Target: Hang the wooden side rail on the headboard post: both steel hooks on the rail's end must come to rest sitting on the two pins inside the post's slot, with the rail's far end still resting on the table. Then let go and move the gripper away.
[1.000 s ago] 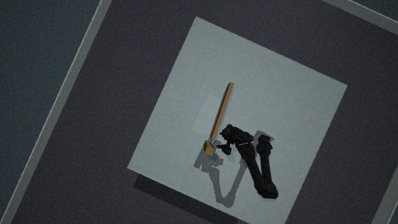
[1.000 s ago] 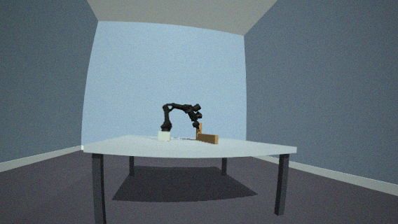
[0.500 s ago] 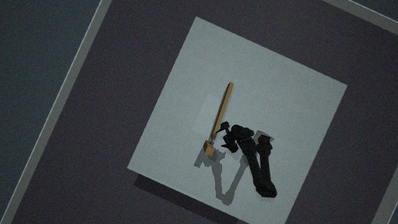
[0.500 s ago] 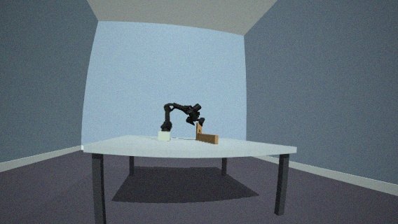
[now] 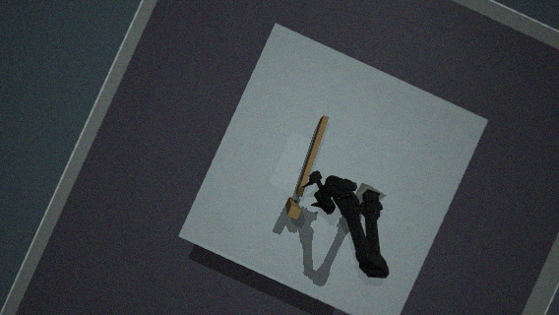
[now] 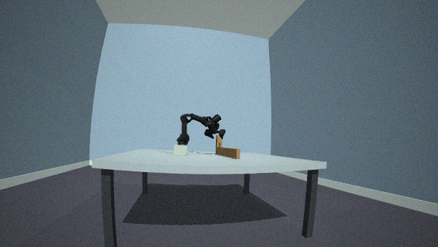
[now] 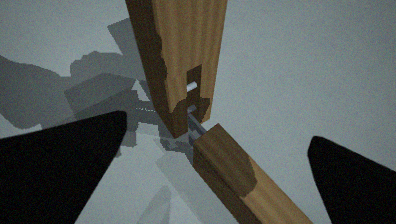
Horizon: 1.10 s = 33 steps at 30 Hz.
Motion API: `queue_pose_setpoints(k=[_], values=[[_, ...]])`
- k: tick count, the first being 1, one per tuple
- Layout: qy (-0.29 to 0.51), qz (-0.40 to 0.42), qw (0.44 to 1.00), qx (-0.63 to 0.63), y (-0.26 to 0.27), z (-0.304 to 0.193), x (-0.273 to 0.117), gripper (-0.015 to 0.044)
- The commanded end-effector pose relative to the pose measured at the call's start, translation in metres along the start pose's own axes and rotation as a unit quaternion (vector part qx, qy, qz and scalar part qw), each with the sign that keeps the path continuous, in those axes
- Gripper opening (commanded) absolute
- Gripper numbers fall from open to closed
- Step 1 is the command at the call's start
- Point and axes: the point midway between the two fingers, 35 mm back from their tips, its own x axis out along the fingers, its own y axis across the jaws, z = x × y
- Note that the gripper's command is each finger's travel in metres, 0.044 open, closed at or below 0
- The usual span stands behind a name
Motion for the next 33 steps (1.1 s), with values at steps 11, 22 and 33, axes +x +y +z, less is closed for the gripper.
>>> queue_pose_setpoints(k=[11, 22, 33], values=[[0.020, -0.020, 0.996, 0.087, -0.013, 0.004, 0.003, 0.0440], [0.105, -0.137, 0.875, 0.452, -0.053, 0.008, 0.013, 0.0440], [0.157, -0.281, 0.617, 0.718, -0.064, 0.006, 0.009, 0.0440]])
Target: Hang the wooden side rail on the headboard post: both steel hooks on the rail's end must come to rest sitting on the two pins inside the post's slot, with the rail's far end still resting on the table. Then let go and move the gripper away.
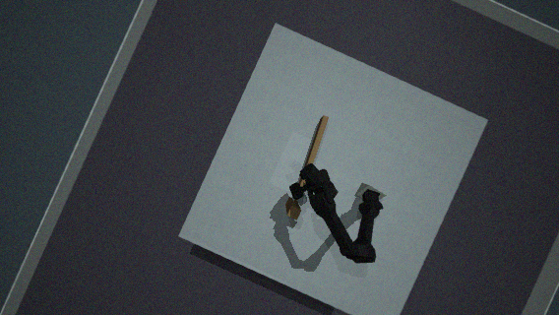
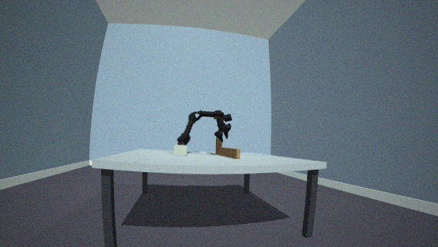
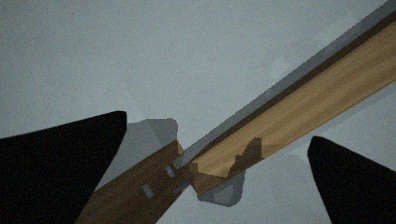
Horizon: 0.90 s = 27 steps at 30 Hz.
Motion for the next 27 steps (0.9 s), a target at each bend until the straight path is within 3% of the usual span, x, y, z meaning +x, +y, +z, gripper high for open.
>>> queue_pose_setpoints(k=[1, 9, 17, 27], values=[[0.006, -0.057, 0.992, 0.115, -0.002, 0.000, -0.001, 0.0440], [-0.008, -0.176, 0.925, 0.336, -0.007, -0.007, -0.011, 0.0440], [-0.009, -0.179, 0.923, 0.340, -0.008, -0.007, -0.011, 0.0440], [-0.006, -0.180, 0.921, 0.344, -0.020, -0.011, 0.023, 0.0440]])
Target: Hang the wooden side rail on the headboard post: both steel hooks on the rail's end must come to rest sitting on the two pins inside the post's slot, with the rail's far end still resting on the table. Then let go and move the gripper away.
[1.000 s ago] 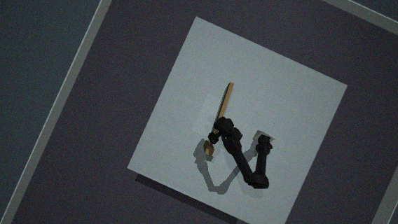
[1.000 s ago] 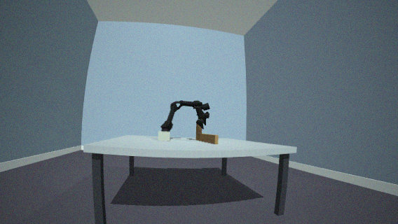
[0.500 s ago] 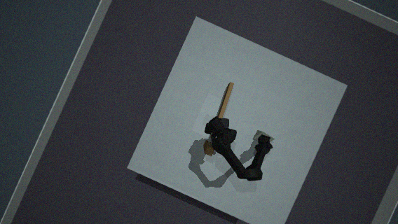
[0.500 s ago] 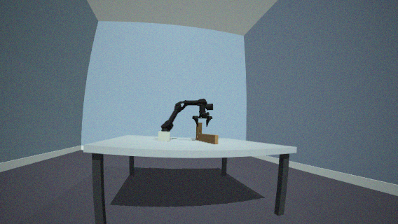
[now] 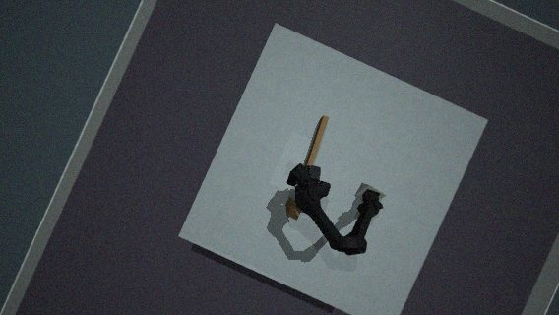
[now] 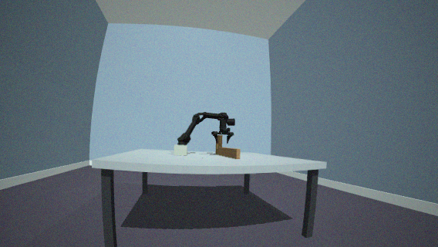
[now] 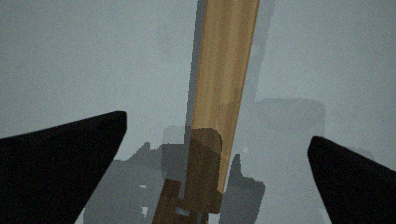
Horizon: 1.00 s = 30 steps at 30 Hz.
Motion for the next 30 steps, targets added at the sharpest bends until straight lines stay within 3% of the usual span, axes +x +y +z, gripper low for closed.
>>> queue_pose_setpoints(k=[1, 30], values=[[0.001, 0.002, 1.000, 0.002, 0.000, 0.000, 0.007, 0.0440], [0.001, 0.003, 1.000, 0.001, 0.002, 0.000, 0.055, 0.0440]])
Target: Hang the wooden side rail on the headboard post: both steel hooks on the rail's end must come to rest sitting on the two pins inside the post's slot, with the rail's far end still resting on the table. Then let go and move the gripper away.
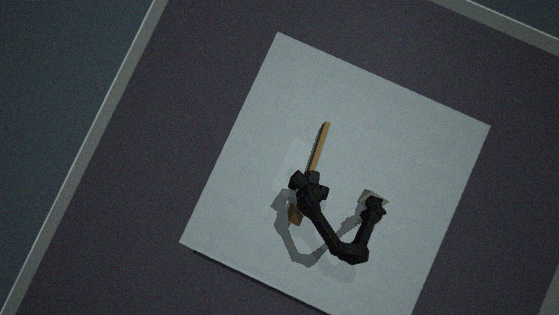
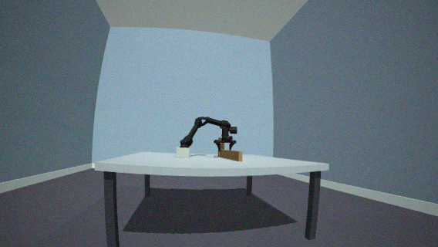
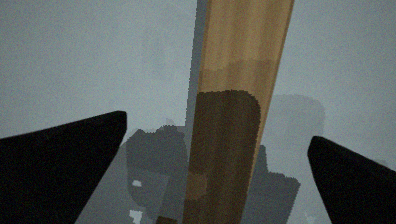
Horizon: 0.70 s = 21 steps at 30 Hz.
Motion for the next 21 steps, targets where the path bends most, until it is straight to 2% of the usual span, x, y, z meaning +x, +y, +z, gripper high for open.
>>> queue_pose_setpoints(k=[1, 19, 21], values=[[0.002, -0.001, 1.000, 0.002, -0.001, -0.001, 0.007, 0.0440], [0.004, -0.001, 1.000, 0.002, -0.003, -0.002, 0.034, 0.0440], [0.004, -0.001, 1.000, 0.002, -0.003, -0.002, 0.034, 0.0387]])
